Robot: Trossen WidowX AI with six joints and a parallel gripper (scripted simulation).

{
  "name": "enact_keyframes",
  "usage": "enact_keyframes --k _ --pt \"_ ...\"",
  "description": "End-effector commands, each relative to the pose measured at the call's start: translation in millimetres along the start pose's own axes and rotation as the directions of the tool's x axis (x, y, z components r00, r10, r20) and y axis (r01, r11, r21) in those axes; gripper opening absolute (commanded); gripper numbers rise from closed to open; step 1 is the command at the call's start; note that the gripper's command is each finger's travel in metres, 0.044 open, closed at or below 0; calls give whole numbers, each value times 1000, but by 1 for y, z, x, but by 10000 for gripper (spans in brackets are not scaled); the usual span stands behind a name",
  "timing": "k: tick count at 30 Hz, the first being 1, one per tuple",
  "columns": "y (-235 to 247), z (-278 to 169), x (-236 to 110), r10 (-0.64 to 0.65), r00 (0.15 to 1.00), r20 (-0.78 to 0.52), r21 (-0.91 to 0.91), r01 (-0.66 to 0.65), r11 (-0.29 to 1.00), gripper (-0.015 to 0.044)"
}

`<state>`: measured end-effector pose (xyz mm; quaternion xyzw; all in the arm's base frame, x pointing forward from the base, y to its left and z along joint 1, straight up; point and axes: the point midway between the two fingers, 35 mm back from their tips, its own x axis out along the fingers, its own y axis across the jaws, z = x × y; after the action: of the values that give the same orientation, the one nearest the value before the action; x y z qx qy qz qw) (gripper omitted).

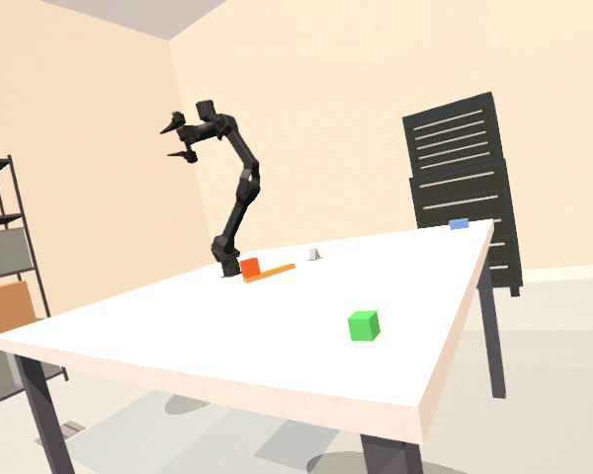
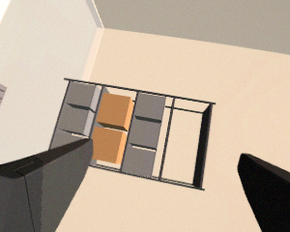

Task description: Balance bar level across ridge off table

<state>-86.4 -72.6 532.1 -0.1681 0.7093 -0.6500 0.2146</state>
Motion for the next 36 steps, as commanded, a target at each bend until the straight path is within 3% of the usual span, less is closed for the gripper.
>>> enact_keyframes --k 1,4,20,36 --pt "0 0 0 1 1000 2 0 -1 1000 374" --pt "3 2 4 15 999 33 7 -15 1000 315" --pt "22 21 29 106 964 245 26 -116 993 315" --pt "46 52 49 218 873 435 -16 -235 972 315"
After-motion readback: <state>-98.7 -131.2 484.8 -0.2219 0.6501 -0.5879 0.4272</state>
